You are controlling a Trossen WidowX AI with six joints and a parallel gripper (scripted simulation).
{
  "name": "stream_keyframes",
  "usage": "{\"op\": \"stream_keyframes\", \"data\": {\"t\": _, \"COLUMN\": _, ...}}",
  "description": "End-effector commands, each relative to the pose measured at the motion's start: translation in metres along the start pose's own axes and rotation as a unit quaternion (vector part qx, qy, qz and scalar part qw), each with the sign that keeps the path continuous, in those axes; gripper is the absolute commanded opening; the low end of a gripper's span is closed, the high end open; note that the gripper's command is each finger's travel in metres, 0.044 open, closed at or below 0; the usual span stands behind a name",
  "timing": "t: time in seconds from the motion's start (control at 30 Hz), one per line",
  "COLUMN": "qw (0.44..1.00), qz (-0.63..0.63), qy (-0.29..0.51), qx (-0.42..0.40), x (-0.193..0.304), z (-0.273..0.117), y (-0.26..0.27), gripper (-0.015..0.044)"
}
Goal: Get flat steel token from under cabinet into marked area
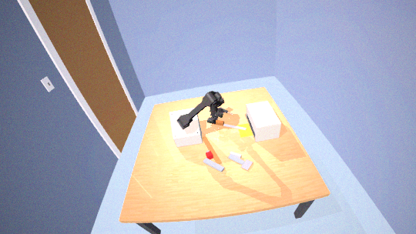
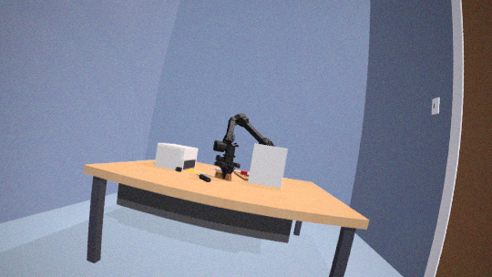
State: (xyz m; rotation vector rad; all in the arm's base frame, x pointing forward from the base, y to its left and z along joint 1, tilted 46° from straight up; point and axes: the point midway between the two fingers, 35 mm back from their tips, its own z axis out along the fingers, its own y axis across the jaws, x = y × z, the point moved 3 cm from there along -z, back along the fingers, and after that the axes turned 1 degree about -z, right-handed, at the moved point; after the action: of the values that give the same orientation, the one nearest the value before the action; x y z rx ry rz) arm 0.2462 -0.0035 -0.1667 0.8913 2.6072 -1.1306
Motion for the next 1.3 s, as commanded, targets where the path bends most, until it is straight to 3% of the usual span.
{"op": "stream_keyframes", "data": {"t": 0.0, "qw": 1.0, "qz": 0.019, "qy": -0.001, "qx": 0.0, "x": -0.001, "z": -0.001, "y": 0.001, "gripper": 0.0}}
{"op": "stream_keyframes", "data": {"t": 1.27, "qw": 0.999, "qz": 0.043, "qy": -0.002, "qx": 0.001, "x": -0.026, "z": -0.002, "y": -0.029, "gripper": 0.0}}
